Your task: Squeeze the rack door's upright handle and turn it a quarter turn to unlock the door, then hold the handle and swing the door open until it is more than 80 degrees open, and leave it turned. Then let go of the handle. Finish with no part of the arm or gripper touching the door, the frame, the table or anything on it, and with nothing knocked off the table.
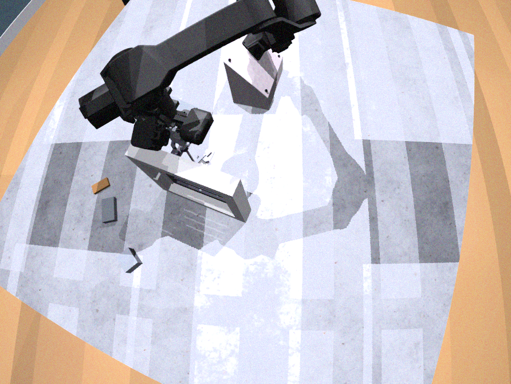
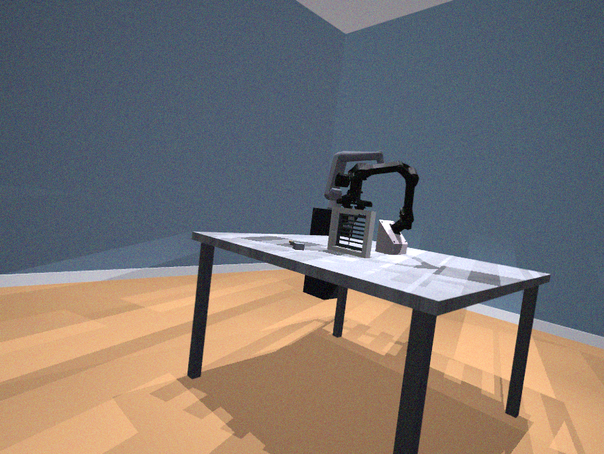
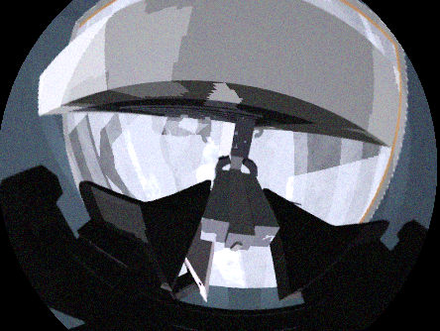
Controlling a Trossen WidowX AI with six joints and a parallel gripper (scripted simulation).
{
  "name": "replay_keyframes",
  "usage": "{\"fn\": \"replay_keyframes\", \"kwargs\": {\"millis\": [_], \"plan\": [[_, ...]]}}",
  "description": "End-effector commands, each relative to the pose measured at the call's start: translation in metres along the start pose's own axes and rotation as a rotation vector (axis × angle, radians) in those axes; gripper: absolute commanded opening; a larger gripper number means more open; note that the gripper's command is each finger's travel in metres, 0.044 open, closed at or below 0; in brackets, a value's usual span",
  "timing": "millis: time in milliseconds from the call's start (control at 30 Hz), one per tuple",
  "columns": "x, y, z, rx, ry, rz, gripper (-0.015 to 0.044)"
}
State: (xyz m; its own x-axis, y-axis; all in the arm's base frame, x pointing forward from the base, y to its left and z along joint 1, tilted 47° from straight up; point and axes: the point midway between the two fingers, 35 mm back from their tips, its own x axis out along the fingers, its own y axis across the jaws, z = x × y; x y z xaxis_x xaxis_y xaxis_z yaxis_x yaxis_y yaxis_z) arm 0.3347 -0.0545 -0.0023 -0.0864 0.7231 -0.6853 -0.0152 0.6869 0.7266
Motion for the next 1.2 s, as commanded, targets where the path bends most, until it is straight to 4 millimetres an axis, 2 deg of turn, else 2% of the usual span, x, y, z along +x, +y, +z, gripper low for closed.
{"fn": "replay_keyframes", "kwargs": {"millis": [0,567,700,1167], "plan": [[-0.0015,0.0013,0.0011,0.001,-0.009,-0.001,0.0130],[-0.0015,0.0013,0.0011,0.001,-0.009,-0.001,0.0017],[-0.0015,0.0013,0.0011,0.010,-0.009,-0.001,0.0016],[-0.0016,0.0013,0.0011,0.666,-0.009,0.002,0.0016]]}}
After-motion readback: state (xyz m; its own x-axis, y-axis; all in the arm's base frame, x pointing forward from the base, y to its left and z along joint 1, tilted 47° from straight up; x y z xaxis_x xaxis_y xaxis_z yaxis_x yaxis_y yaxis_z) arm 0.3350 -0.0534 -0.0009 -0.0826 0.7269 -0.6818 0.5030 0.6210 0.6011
